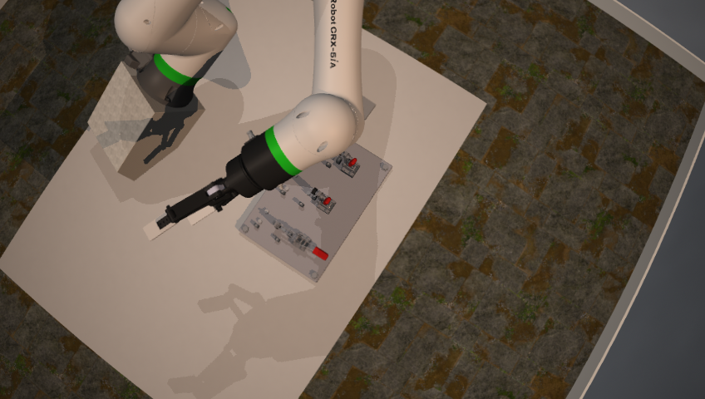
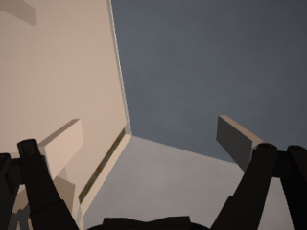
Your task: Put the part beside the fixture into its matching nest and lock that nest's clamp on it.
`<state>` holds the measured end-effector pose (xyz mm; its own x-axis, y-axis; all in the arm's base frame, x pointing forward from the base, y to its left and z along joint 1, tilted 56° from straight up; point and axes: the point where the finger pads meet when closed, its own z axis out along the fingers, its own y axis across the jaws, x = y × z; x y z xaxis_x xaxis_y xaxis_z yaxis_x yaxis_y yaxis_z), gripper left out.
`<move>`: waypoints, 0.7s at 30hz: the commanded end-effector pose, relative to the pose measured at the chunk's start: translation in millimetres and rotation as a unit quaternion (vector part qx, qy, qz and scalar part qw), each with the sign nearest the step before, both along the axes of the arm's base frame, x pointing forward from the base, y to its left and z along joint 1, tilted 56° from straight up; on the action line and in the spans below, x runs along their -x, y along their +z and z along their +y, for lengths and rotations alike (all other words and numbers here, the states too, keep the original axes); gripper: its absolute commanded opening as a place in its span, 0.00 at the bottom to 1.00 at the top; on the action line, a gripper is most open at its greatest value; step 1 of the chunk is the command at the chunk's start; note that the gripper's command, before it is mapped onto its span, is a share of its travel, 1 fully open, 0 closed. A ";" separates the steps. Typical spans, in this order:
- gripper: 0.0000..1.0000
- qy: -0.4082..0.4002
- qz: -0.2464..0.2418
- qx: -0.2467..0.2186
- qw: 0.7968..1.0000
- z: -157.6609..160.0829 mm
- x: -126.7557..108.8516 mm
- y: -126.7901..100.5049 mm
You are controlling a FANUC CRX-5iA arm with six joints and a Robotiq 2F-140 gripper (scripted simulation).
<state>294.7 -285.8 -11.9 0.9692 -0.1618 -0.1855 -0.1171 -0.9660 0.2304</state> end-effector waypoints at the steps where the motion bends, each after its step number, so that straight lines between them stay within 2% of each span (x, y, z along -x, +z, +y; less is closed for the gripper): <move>1: 1.00 0.000 0.000 0.000 1.000 -0.3 0.0 0.1; 18: 1.00 0.000 0.000 0.000 1.000 -0.2 0.2 0.0; 21: 1.00 -0.007 0.010 -0.026 1.000 5.6 9.2 -3.9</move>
